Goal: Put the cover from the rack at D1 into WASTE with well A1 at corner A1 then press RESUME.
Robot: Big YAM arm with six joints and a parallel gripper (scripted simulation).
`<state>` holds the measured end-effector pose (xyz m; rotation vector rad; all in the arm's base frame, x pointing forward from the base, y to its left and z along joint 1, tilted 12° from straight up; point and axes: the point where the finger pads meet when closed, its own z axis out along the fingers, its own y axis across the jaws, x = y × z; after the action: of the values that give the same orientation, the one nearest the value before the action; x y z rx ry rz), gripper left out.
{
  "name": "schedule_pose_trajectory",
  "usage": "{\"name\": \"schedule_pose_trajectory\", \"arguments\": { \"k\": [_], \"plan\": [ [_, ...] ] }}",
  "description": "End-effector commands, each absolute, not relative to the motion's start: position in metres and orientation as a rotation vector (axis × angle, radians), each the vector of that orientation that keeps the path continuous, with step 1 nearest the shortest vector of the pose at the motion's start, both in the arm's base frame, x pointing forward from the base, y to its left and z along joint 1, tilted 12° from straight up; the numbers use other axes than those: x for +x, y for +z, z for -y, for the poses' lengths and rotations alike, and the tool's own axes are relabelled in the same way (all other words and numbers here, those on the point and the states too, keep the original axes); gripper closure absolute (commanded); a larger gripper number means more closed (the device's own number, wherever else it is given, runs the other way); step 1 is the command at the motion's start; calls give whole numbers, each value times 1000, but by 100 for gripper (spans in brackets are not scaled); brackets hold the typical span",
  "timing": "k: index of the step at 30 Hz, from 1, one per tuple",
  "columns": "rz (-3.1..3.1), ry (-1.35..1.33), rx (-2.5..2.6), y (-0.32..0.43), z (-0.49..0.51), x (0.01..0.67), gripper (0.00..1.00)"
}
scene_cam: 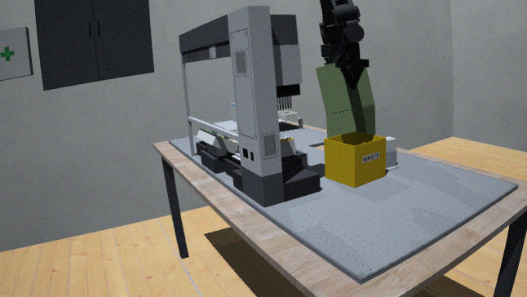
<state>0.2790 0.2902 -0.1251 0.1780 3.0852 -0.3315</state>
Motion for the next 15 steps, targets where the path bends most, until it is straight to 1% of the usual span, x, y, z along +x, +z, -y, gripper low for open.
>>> {"name": "schedule_pose_trajectory", "arguments": {
  "k": [1, 3, 15],
  "plan": [
    [-3054, -268, 227, -107, -302, 297, 100],
    [-3046, -241, 188, -98, -319, 298, 100],
    [-3049, -249, 200, -101, -312, 298, 100]
  ]
}}
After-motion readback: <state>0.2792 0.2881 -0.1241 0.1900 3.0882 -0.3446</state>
